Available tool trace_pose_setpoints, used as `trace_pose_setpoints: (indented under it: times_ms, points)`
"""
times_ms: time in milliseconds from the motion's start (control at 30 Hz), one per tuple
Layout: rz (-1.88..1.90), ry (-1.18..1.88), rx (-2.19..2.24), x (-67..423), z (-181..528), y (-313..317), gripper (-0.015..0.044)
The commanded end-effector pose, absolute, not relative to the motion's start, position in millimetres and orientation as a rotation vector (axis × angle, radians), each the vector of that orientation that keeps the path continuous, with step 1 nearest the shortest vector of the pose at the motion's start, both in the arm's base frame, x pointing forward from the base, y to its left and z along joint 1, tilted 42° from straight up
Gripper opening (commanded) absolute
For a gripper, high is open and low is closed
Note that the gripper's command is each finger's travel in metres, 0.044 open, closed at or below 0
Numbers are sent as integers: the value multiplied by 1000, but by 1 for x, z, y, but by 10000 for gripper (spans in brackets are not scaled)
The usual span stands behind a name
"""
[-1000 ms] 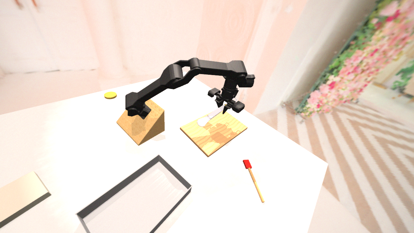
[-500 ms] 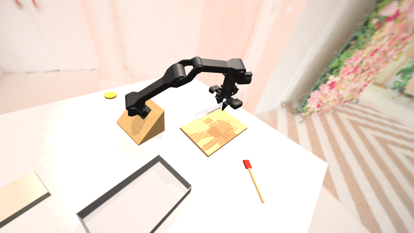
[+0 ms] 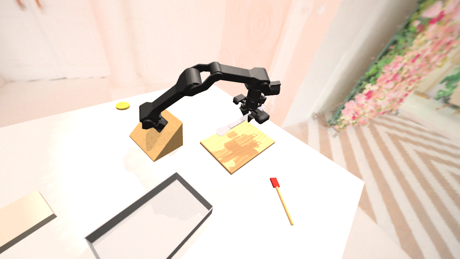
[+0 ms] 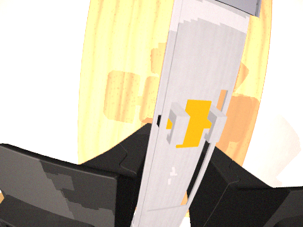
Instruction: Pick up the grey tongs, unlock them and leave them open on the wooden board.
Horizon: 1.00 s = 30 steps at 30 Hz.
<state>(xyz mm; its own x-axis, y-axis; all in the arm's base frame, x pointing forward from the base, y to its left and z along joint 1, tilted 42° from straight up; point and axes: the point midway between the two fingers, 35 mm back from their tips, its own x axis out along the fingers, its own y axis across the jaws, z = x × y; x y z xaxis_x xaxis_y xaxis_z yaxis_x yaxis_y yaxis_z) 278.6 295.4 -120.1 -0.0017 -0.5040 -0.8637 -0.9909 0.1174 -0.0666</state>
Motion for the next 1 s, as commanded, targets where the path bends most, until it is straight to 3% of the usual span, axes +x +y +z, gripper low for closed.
trace_pose_setpoints:
  times_ms: [0,967]
  points:
    - [840,1562,-1431,280,-113,304,-150]
    - [1111,1233,-1086,284,-93,317,-150]
